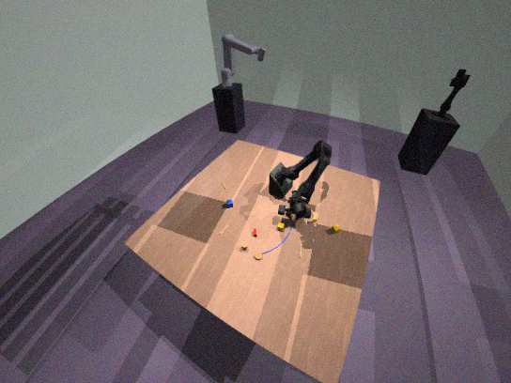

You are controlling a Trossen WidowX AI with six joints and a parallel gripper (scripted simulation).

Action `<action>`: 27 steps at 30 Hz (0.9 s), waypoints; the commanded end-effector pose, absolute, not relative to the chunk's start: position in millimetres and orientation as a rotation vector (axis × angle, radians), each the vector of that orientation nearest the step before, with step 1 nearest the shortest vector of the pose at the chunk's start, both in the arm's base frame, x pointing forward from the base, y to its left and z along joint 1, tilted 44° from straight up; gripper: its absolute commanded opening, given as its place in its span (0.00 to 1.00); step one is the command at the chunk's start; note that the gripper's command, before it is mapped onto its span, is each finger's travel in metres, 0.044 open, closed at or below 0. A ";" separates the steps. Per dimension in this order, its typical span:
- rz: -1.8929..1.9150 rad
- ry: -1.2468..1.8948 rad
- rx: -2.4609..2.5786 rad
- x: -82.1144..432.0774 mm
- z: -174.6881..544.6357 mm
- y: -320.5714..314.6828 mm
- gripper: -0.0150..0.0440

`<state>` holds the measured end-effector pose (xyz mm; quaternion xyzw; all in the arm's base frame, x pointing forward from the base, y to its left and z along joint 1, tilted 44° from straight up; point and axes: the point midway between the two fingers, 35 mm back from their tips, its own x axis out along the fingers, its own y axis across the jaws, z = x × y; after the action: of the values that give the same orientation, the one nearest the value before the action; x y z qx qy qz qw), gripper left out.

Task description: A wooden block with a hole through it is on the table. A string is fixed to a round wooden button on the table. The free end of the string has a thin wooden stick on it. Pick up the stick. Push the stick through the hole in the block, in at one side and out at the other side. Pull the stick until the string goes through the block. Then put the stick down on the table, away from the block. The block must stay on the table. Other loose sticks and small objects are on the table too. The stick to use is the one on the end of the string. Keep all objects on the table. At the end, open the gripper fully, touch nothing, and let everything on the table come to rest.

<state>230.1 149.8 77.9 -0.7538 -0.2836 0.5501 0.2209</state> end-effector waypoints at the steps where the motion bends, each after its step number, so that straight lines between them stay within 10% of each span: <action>1: 1.534 -0.770 -2.074 228.6 73.6 149.5 0.46; 27: 1.530 -0.780 -2.079 228.8 77.4 147.7 0.25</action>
<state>228.6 148.9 74.9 -0.7510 -0.2801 0.5551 0.2224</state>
